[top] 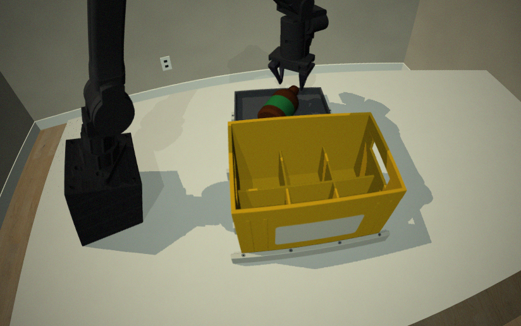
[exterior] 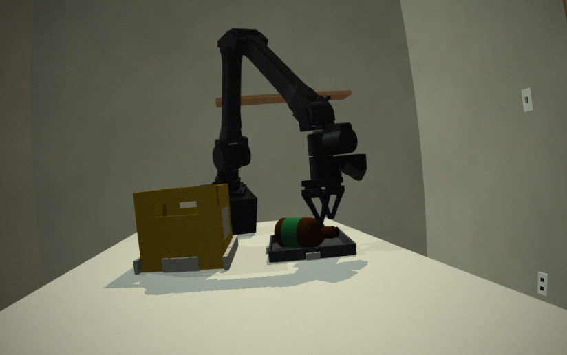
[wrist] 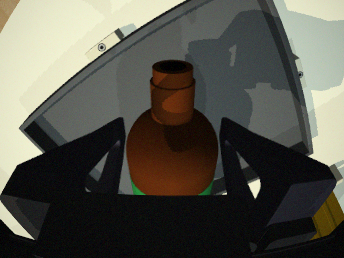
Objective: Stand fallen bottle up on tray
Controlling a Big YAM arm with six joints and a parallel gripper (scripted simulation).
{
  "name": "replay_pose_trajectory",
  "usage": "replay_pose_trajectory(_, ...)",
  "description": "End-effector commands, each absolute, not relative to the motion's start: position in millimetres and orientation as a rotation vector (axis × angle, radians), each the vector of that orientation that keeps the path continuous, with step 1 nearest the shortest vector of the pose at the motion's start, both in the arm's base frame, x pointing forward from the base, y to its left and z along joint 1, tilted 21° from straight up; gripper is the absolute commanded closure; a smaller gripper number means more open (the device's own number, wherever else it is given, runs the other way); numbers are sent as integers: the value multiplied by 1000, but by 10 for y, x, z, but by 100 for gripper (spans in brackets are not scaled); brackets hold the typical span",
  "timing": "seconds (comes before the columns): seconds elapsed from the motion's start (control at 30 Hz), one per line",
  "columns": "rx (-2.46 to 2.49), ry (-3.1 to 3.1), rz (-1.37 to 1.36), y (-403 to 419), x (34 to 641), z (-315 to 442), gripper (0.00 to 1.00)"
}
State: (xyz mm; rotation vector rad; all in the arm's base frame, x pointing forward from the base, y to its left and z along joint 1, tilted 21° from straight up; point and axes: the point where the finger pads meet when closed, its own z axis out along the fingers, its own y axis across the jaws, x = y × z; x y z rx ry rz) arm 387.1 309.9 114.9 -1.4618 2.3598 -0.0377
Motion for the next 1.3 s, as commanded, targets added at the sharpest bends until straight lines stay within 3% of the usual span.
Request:
replay_pose_trajectory(0.0, -1427, 2320, -29, 3176, 4076, 1320, 39)
replay_pose_trajectory(1.27, -1426, 2323, -29, 3176, 4065, 1323, 39)
